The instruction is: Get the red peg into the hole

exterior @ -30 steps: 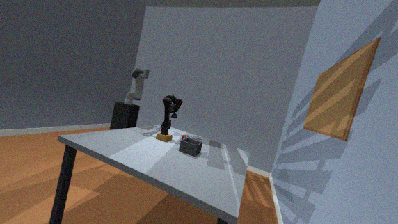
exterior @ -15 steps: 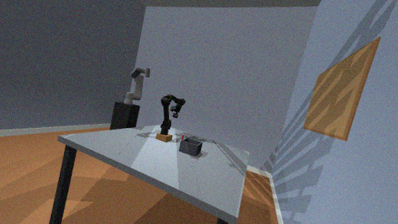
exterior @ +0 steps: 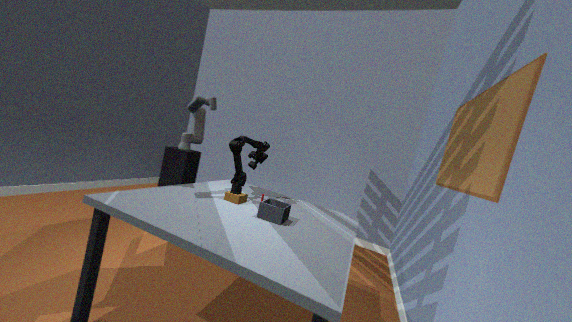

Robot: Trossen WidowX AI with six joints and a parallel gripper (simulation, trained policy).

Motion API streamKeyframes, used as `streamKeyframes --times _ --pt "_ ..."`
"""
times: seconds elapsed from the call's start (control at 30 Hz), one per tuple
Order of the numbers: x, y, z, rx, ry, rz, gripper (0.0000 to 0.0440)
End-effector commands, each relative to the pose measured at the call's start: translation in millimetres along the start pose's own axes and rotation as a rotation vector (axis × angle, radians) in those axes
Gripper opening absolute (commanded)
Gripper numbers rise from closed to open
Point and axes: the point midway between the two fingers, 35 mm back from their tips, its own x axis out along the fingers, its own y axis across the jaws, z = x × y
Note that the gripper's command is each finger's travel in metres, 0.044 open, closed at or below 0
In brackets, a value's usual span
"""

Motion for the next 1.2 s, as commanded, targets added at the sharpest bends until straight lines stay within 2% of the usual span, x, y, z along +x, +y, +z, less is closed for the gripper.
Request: streamKeyframes --times 0.0,1.17 --pt "-6.4 -0.4 -13.3 0.142 0.053 -0.014 0.044" --pt "-48.3 31.1 -107.7 1.288 0.421 -0.213 0.044"
